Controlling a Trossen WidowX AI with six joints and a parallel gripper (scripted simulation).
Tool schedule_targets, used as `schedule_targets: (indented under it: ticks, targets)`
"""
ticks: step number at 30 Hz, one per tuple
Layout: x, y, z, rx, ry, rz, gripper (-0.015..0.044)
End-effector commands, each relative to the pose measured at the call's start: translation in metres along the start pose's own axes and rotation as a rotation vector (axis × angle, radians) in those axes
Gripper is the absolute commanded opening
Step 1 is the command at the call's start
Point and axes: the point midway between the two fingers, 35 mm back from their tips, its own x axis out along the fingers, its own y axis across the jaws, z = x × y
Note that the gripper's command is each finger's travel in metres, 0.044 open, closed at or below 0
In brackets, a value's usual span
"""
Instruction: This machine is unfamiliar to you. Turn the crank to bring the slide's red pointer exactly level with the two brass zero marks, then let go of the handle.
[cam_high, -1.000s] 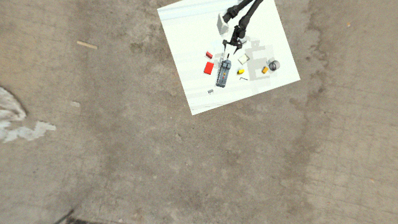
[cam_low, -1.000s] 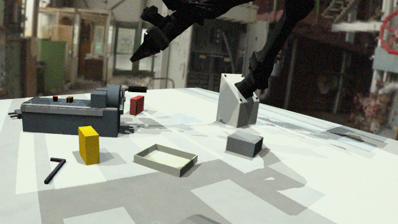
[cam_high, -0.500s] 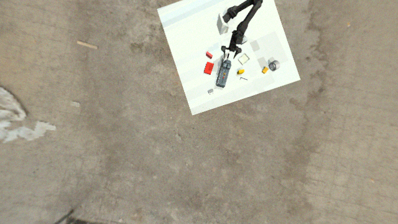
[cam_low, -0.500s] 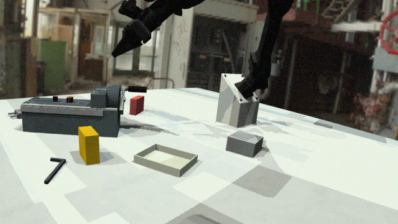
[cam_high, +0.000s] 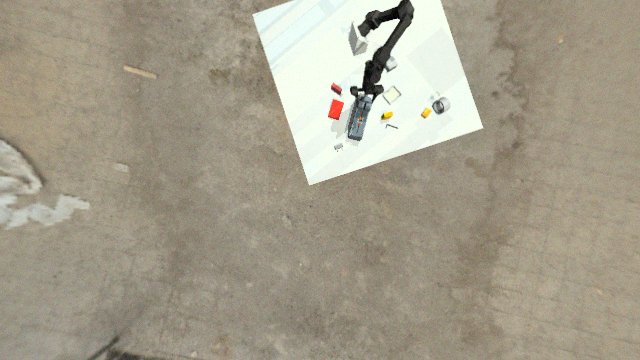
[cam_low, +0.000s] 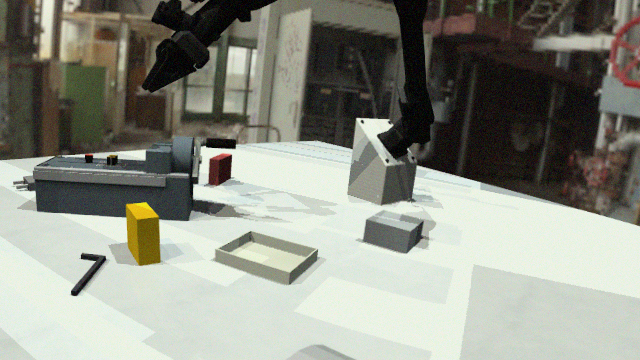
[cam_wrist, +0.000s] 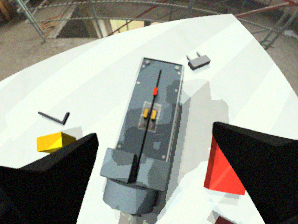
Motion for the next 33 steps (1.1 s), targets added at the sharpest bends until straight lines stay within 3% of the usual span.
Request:
schedule_targets:
  ticks: [1, 8, 28, 33]
  targets:
    - [0.009, -0.002, 0.001, -0.022, 0.003, 0.021, 0.044]
    - [0.05, -0.005, -0.028, -0.033, 0.004, 0.035, 0.044]
    - [0.049, -0.005, -0.027, -0.033, 0.004, 0.035, 0.044]
    - [0.024, -0.005, -0.004, -0.039, 0.003, 0.034, 0.044]
